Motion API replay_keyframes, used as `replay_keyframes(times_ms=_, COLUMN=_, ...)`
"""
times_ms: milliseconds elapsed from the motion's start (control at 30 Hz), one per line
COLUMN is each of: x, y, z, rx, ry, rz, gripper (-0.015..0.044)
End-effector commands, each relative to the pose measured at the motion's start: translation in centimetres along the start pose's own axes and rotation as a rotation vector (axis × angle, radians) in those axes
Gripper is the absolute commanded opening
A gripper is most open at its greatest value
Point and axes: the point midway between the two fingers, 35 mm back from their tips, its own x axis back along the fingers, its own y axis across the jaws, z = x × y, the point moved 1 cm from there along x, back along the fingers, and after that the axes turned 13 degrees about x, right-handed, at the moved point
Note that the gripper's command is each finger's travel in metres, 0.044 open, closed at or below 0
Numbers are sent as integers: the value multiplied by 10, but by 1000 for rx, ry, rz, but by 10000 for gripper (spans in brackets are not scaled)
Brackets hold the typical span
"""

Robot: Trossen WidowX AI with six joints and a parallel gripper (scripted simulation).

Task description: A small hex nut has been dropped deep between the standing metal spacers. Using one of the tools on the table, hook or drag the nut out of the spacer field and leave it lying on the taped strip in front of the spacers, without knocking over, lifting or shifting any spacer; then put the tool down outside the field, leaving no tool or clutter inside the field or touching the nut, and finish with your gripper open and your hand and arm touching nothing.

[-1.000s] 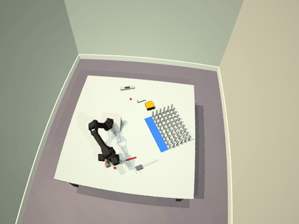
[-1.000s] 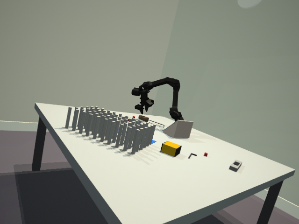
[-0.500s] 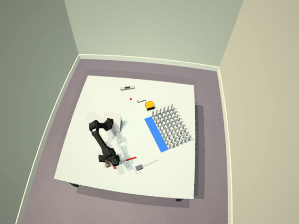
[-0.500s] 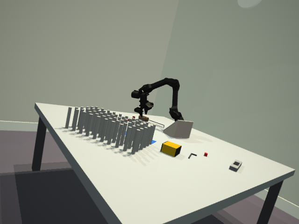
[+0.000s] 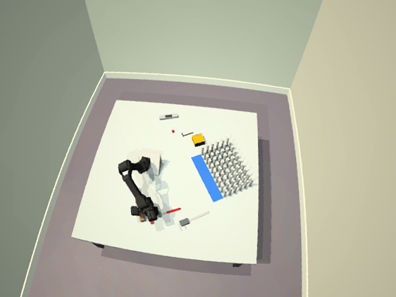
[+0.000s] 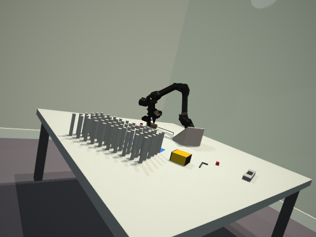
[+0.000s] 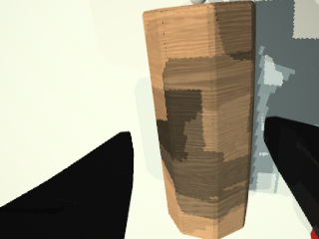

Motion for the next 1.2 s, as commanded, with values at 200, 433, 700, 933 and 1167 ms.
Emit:
replay_keyframes(times_ms=200, x=-3, y=-3, z=-2, rx=13, ry=-7, rz=4, gripper=200)
replay_keyframes(times_ms=433, x=-3, y=-3, z=-2, rx=13, ry=-7, rz=4, gripper=153)
replay_keyframes(times_ms=700, x=28, y=10, z=-2, rx=7, ry=-9, rz=5, gripper=0)
replay_keyframes(times_ms=933, x=52, y=23, z=-6, rx=3, ry=-6, rz=3, gripper=0)
replay_keyframes(times_ms=1167, x=52, y=22, z=-6, rx=-55, ry=-4, rz=12, gripper=0)
